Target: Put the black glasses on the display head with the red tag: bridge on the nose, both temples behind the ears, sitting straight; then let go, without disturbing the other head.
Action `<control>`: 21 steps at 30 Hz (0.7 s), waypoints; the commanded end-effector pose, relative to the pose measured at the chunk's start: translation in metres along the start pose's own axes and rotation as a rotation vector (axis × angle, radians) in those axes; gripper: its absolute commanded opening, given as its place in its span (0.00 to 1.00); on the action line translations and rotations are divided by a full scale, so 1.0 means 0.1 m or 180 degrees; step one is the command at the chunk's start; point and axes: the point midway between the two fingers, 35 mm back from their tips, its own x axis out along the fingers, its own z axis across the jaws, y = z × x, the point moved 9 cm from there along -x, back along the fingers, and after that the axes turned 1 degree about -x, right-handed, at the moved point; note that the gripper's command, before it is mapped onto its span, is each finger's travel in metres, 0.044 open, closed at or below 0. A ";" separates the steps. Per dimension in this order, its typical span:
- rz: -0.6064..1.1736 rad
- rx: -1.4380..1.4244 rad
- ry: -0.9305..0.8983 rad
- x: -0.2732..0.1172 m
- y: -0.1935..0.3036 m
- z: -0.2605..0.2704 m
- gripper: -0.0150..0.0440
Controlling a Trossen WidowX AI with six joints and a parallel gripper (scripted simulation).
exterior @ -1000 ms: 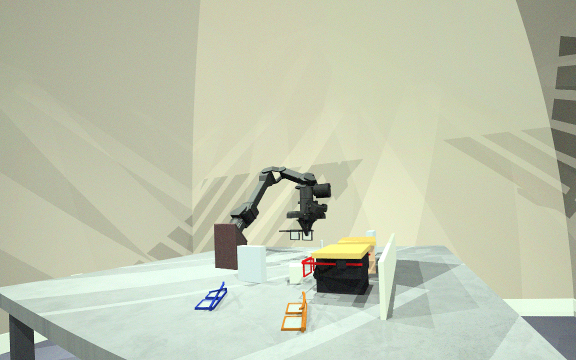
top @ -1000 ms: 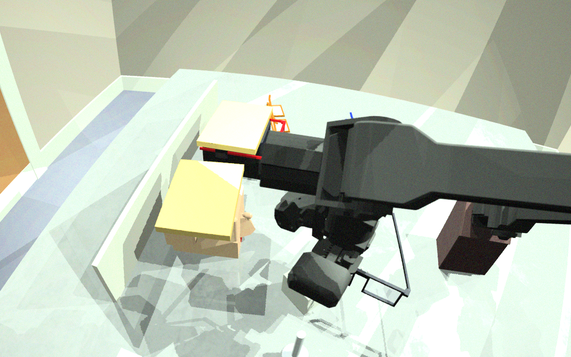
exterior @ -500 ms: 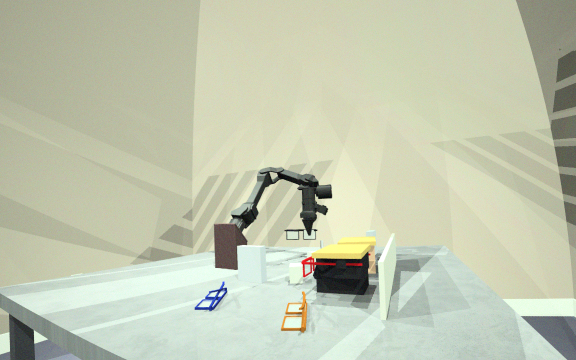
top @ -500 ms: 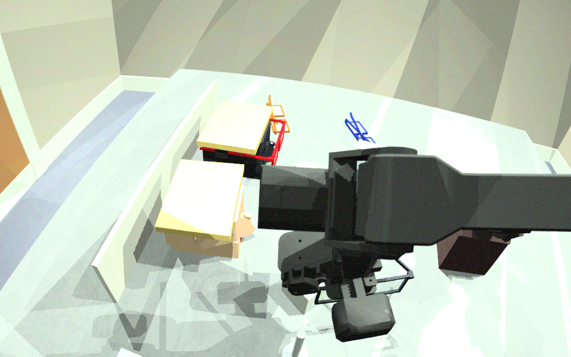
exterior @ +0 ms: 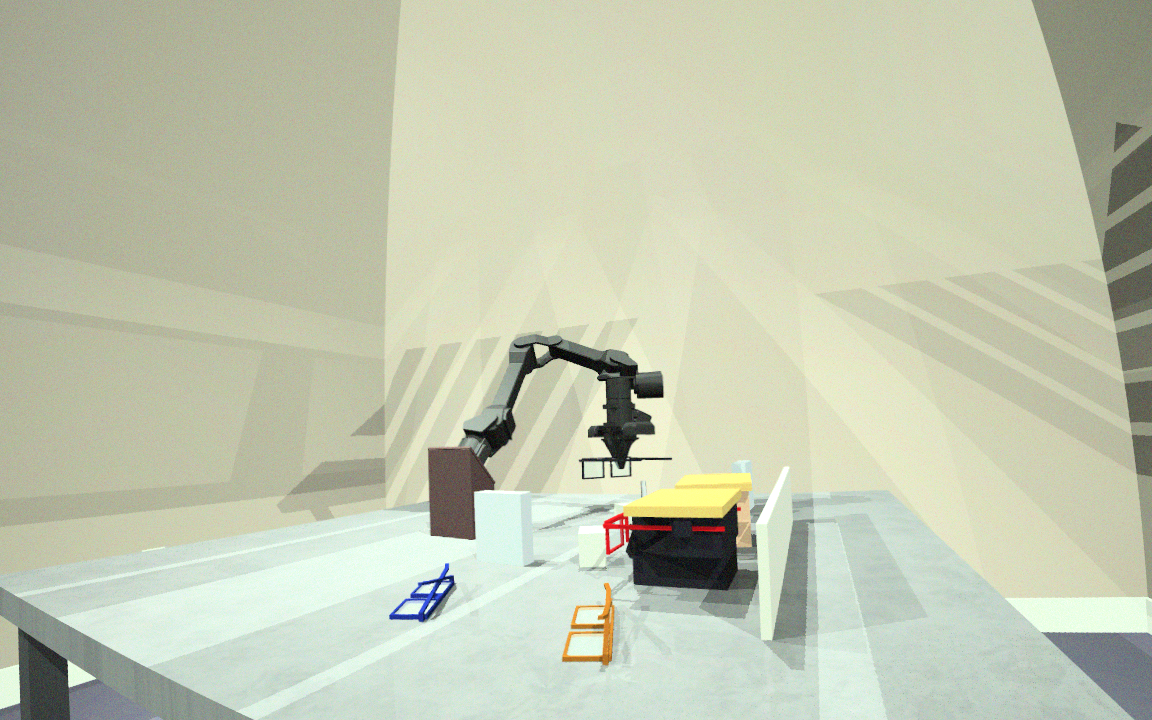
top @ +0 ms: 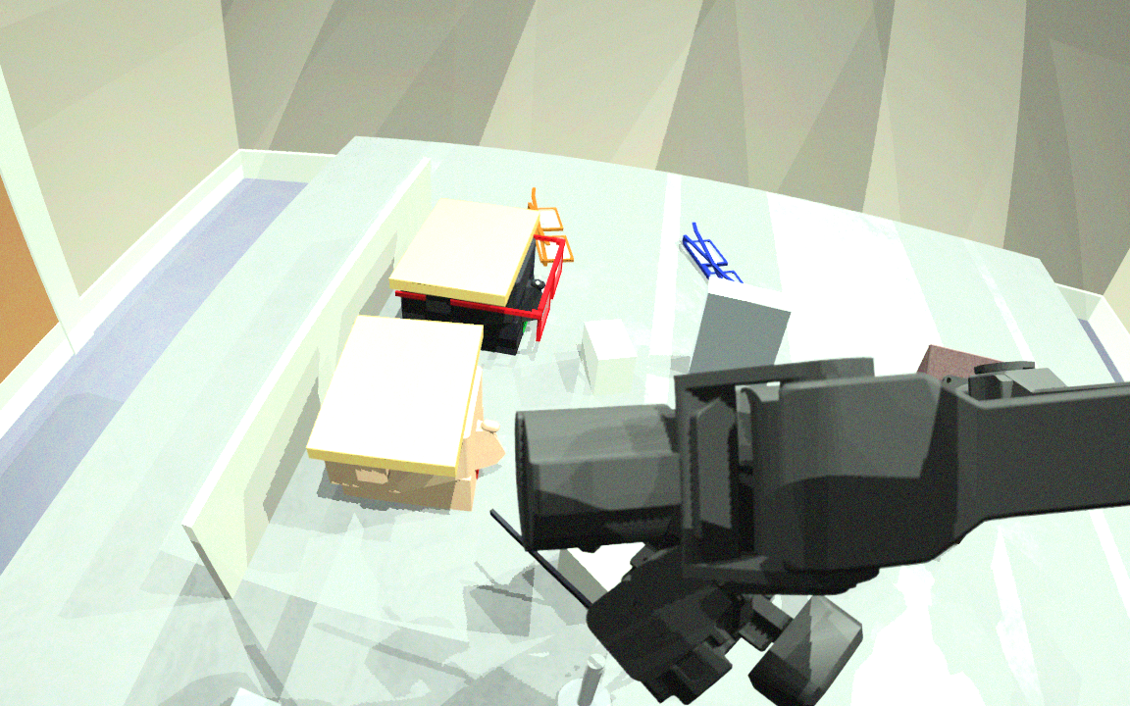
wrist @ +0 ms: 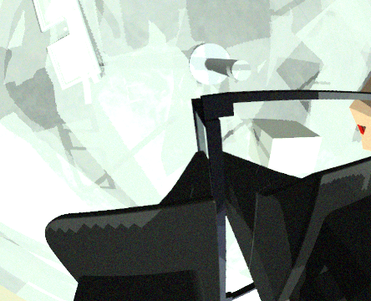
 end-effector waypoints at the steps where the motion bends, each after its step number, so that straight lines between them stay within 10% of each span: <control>1: -0.0024 -0.0508 0.0020 -0.03 -0.07 0.08 0.25; 21: -0.0138 -0.2834 -0.0004 -0.09 -0.29 0.47 0.25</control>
